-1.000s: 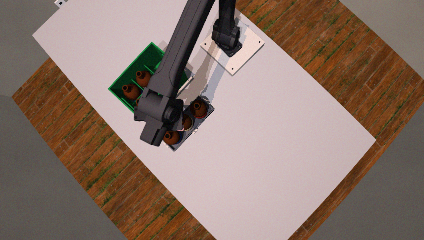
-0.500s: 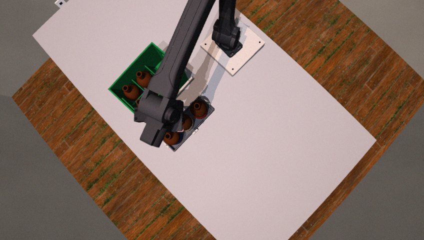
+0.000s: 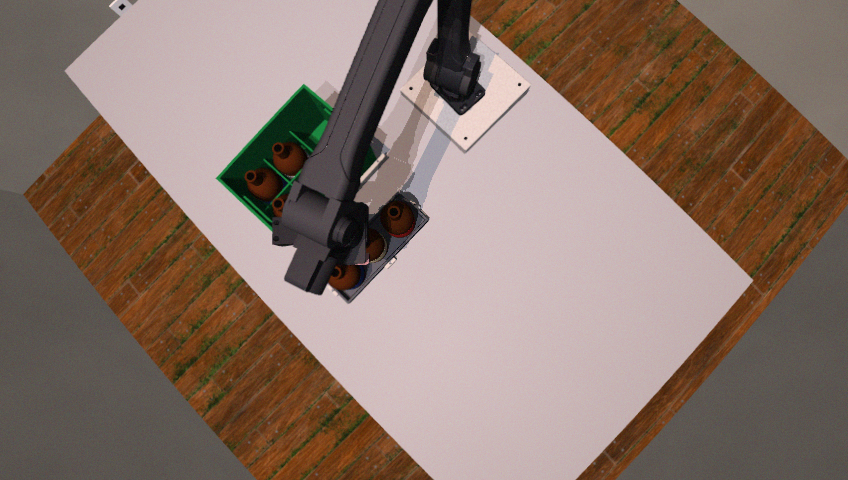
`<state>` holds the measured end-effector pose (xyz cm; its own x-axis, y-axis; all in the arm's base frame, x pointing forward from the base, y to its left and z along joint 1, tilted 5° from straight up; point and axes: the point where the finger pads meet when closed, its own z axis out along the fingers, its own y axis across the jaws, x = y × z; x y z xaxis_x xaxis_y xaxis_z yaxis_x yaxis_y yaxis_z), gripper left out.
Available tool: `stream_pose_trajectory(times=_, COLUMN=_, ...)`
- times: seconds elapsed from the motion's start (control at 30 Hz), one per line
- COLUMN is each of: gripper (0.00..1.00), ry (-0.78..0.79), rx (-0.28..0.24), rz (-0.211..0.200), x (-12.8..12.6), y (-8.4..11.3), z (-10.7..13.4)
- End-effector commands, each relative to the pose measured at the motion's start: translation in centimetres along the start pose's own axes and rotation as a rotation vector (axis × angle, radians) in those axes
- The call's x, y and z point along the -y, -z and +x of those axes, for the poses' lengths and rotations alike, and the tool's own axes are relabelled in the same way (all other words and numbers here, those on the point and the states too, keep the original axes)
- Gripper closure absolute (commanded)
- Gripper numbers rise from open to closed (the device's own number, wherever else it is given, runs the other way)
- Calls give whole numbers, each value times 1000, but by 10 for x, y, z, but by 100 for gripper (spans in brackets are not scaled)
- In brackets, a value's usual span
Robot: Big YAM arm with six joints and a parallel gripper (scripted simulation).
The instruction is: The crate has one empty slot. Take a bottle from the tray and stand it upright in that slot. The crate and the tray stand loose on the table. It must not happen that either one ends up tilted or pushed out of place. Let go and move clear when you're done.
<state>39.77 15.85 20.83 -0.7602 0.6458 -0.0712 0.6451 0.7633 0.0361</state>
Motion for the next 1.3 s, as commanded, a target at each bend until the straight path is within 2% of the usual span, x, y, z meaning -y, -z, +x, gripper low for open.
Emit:
stream_pose_trajectory(times=0.0, gripper=39, ry=5, rx=7, rz=-9, x=-1, y=-6, z=-5)
stream_pose_trajectory(times=0.17, gripper=39, ry=3, rx=2, rz=0, x=-1, y=-17, z=-6)
stream_pose_trajectory(times=0.23, gripper=39, ry=3, rx=2, rz=0, x=-1, y=-17, z=-6)
stream_pose_trajectory(times=0.27, gripper=39, ry=5, rx=13, rz=-22, x=-1, y=-8, z=-5)
stream_pose_trajectory(times=0.3, gripper=39, ry=5, rx=13, rz=-22, x=-1, y=-10, z=-5)
stream_pose_trajectory(times=0.5, gripper=39, ry=3, rx=2, rz=0, x=-1, y=-26, z=-6)
stream_pose_trajectory(times=0.63, gripper=39, ry=3, rx=9, rz=-14, x=-1, y=-23, z=-6)
stream_pose_trajectory(times=1.27, gripper=39, ry=3, rx=6, rz=-8, x=-1, y=-27, z=-6)
